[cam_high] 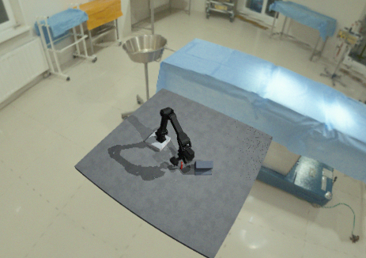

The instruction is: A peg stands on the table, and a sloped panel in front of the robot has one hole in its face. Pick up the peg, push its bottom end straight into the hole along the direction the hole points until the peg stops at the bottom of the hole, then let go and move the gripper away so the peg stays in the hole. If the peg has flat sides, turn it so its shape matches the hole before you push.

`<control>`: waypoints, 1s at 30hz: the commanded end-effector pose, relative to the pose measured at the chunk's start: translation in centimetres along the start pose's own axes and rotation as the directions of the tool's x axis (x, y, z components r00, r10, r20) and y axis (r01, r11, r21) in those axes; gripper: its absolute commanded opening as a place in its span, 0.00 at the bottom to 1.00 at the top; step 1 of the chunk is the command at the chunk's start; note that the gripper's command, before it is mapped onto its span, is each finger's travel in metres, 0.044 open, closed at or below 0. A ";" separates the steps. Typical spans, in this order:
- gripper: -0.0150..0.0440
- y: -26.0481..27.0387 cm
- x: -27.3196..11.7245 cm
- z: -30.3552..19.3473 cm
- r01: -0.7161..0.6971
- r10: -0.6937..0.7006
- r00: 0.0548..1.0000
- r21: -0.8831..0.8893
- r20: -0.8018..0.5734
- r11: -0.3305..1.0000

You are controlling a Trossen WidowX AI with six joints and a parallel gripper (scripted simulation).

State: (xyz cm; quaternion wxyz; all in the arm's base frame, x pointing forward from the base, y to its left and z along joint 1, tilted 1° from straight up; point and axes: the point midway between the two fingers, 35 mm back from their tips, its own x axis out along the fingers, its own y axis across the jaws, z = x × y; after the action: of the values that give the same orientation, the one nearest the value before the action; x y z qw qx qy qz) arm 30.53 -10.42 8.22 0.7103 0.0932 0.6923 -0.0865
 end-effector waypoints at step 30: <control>0.64 0.1 3.5 -0.1 0.000 0.000 1.000 0.000 -0.001 1.000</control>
State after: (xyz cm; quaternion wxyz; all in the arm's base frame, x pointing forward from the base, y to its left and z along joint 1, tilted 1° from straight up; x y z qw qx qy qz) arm 30.50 -10.30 4.64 0.7095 0.0931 0.6932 -0.0865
